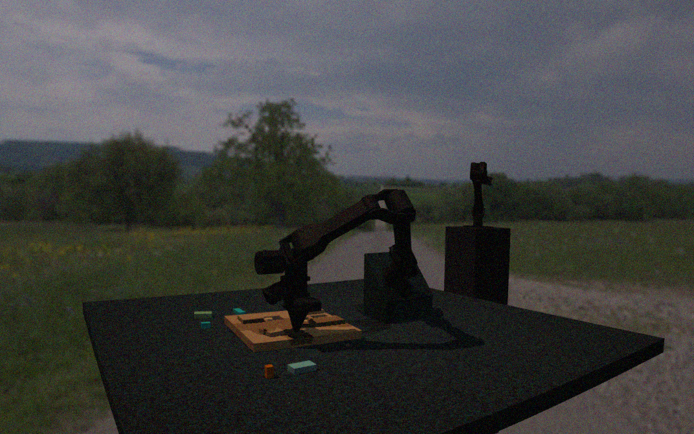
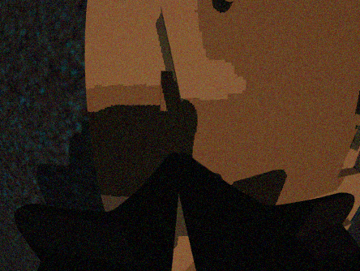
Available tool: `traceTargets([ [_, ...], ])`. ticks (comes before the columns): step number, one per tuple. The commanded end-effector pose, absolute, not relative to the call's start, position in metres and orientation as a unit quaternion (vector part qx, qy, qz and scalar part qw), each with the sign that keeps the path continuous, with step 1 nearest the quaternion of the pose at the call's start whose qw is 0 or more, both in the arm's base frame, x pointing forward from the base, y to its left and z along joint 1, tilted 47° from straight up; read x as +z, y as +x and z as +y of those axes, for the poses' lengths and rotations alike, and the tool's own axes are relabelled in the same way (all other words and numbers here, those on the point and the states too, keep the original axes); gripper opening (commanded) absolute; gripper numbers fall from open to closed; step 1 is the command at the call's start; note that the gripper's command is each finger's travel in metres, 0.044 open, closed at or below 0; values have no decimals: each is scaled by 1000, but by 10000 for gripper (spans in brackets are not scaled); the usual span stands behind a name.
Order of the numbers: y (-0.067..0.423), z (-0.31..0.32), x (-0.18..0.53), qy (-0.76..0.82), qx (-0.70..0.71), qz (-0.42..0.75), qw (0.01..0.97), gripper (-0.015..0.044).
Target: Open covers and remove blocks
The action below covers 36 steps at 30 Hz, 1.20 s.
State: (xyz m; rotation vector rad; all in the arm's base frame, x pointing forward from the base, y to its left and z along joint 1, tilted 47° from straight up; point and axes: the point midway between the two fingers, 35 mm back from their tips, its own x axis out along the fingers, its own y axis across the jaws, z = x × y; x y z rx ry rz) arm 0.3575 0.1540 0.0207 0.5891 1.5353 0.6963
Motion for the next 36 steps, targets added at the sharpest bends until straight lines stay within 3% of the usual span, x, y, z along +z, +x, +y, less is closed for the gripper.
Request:
traceTargets([
  [1,358,151,17,256,303,670,628,0],
  [36,363,125,-11,255,303,670,628,0],
])
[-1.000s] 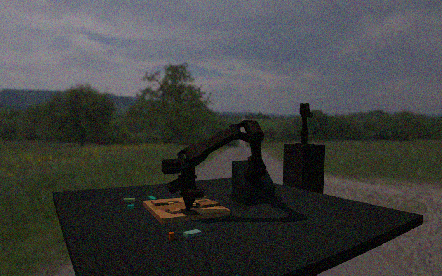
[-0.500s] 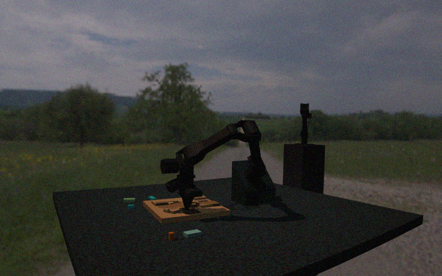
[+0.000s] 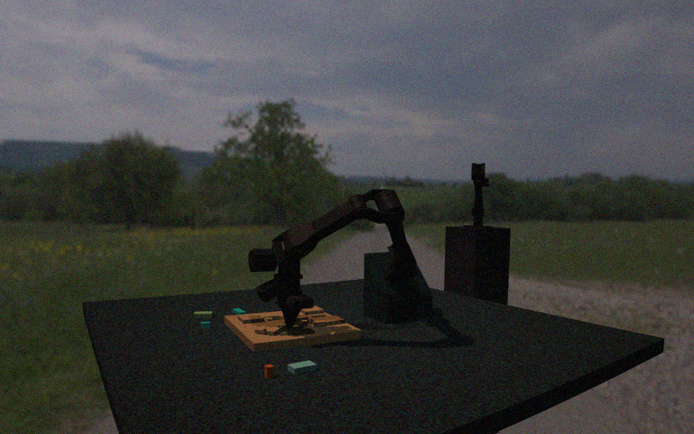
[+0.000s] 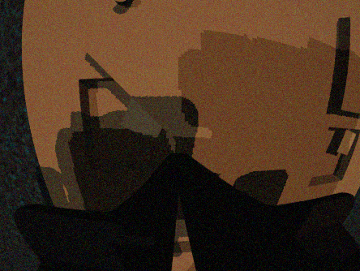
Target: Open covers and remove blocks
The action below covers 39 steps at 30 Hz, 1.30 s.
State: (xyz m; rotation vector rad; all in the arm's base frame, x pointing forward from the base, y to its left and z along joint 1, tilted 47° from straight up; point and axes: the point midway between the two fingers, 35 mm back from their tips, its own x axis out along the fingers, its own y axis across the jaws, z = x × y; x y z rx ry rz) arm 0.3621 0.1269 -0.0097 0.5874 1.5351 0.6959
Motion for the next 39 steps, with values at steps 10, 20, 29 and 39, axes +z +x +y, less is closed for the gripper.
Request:
traceTargets([
  [10,370,117,-20,255,302,670,629,0],
  [20,375,112,-26,255,302,670,629,0],
  [29,383,107,-32,255,302,669,629,0],
  [39,390,103,-37,255,302,669,629,0],
])
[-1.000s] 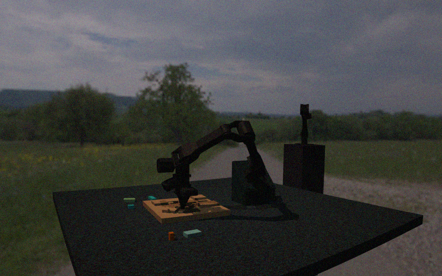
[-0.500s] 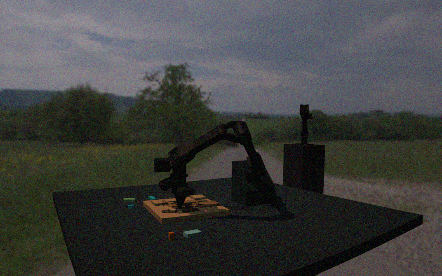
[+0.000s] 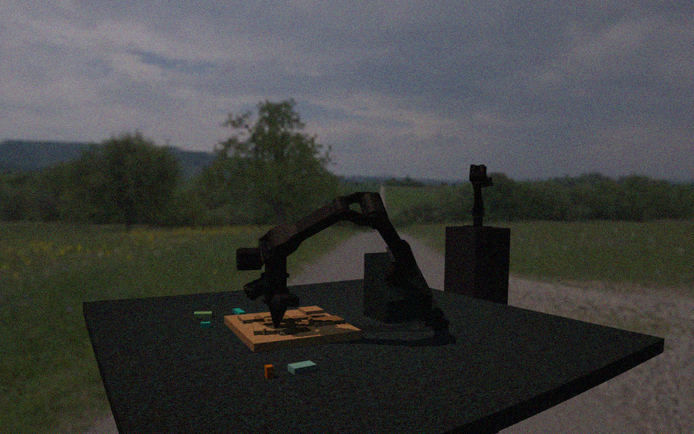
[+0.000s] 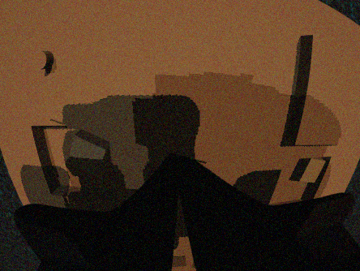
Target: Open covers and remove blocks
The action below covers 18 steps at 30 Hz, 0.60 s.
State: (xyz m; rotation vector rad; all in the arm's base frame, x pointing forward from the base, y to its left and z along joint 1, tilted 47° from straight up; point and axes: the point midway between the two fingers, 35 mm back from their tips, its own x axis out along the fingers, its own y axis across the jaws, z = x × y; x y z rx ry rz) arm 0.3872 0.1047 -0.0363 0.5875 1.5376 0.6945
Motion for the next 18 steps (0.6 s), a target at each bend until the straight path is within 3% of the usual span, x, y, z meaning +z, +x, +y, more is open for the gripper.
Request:
traceTargets([
  [1,391,102,-38,255,302,669,629,0],
  [18,407,94,-43,254,302,669,630,0],
])
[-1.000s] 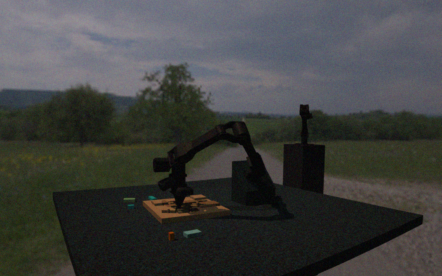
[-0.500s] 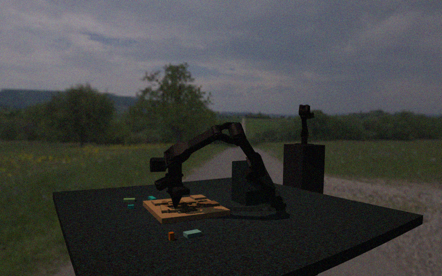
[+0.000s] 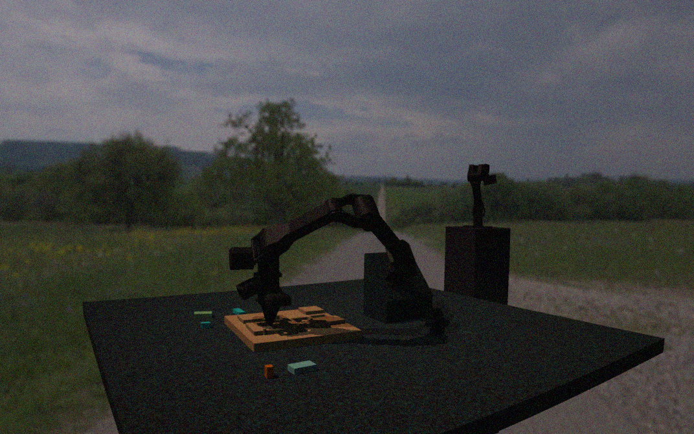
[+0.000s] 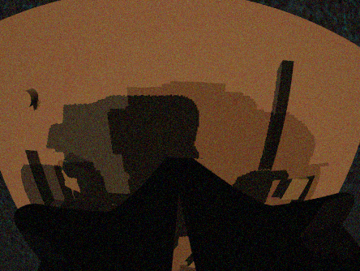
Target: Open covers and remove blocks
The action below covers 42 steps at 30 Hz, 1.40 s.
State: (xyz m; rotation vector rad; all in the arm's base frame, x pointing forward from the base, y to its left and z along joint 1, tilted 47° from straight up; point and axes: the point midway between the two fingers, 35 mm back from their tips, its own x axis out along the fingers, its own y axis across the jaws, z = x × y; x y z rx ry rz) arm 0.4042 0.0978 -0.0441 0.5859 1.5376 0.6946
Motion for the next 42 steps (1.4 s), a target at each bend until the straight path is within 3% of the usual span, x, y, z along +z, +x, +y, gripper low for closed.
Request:
traceTargets([
  [1,407,93,-42,254,302,669,630,0],
  [36,412,60,-12,253,302,669,630,0],
  [42,391,53,-16,345,197,709,583,0],
])
